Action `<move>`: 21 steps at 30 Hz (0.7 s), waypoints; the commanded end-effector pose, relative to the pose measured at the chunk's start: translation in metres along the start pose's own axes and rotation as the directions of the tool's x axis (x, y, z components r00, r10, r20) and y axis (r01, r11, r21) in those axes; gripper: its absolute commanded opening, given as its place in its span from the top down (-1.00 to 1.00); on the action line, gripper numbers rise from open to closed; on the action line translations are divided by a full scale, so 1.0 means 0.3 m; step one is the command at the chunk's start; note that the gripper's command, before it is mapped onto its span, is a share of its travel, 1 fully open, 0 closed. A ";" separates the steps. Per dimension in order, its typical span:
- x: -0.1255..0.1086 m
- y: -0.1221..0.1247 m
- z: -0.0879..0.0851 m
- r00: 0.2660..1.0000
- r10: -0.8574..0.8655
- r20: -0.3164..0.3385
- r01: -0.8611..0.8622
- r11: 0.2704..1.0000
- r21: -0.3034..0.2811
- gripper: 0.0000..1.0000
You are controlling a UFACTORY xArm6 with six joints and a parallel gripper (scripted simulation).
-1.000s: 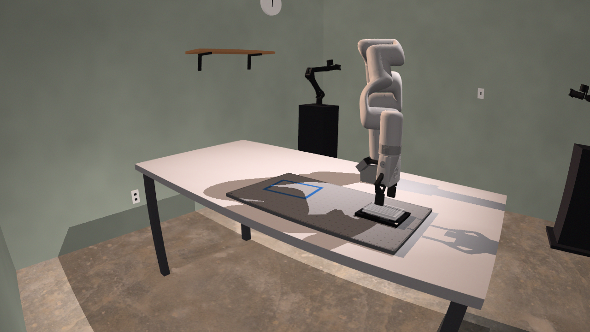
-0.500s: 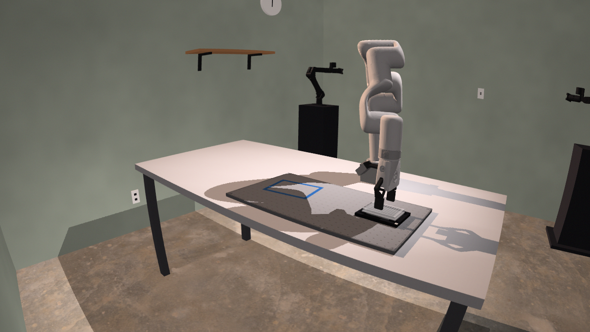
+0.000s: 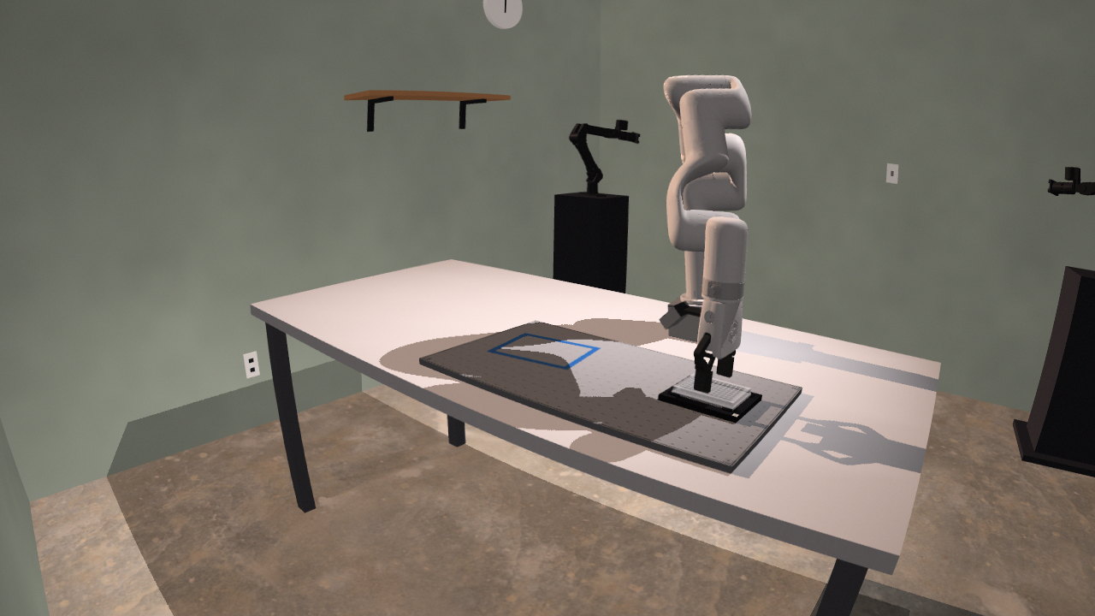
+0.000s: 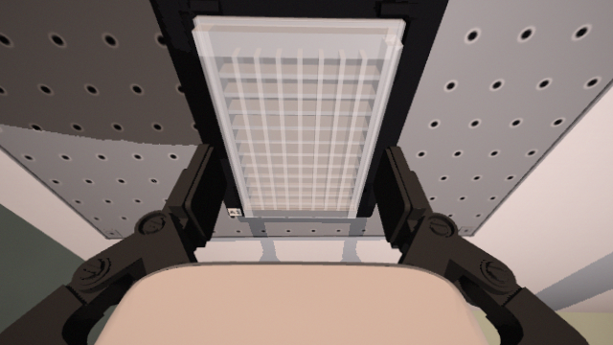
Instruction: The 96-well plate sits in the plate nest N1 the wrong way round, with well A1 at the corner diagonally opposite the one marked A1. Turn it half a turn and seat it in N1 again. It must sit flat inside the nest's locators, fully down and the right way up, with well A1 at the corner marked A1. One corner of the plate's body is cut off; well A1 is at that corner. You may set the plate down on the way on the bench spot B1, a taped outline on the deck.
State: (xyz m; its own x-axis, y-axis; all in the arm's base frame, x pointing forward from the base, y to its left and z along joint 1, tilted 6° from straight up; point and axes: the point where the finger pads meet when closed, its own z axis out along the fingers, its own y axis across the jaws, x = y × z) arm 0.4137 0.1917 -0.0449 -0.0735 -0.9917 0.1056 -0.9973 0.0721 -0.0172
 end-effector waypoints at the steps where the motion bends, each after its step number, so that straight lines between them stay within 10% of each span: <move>1: -0.003 -0.005 -0.003 1.000 0.000 0.002 0.000 1.000 0.004 -1.00; 21: -0.003 -0.005 0.037 1.000 0.000 0.002 0.000 1.000 0.004 -1.00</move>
State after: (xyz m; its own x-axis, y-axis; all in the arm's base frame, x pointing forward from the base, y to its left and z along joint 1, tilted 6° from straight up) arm 0.4140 0.1906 -0.0560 -0.0735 -0.9917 0.1053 -0.9972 0.0721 -0.0177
